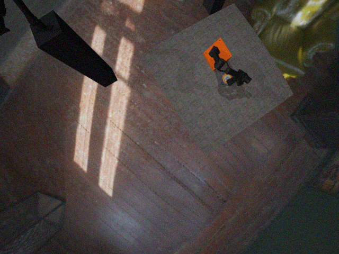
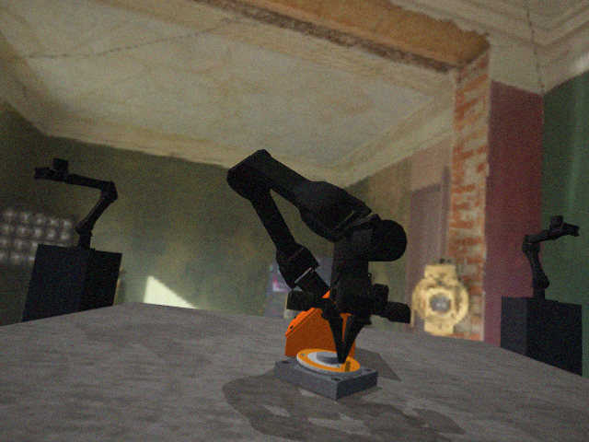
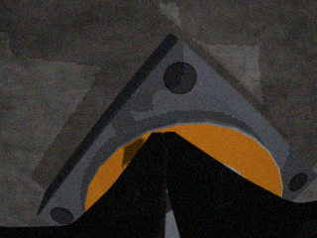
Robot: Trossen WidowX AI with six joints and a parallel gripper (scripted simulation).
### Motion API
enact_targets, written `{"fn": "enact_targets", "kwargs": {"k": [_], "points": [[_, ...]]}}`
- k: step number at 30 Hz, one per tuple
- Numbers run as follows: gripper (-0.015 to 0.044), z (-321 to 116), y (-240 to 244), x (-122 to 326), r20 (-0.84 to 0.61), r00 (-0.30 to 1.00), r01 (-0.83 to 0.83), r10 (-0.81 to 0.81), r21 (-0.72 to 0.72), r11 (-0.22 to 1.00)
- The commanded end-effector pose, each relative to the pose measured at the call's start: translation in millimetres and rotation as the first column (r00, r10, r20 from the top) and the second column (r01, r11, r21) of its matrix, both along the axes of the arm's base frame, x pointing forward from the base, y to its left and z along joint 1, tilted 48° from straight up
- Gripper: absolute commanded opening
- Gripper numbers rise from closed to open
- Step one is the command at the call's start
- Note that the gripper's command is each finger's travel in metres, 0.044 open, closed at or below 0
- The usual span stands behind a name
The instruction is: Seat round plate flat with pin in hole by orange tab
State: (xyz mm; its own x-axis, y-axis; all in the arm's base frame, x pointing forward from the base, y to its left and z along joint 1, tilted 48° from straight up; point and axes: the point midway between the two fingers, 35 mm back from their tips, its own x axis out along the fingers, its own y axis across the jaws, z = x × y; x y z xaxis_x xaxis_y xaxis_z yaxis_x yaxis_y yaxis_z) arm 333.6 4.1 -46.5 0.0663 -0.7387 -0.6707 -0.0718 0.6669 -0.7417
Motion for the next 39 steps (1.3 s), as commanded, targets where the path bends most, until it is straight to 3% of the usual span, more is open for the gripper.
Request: {"fn": "enact_targets", "kwargs": {"k": [1,39], "points": [[0.0000,-7,1,-5,-0.013,1.000,0.006,-0.006,0.003,1.000],[0.0000,-20,12,-21,-0.014,1.000,0.006,-0.006,0.004,1.000]]}}
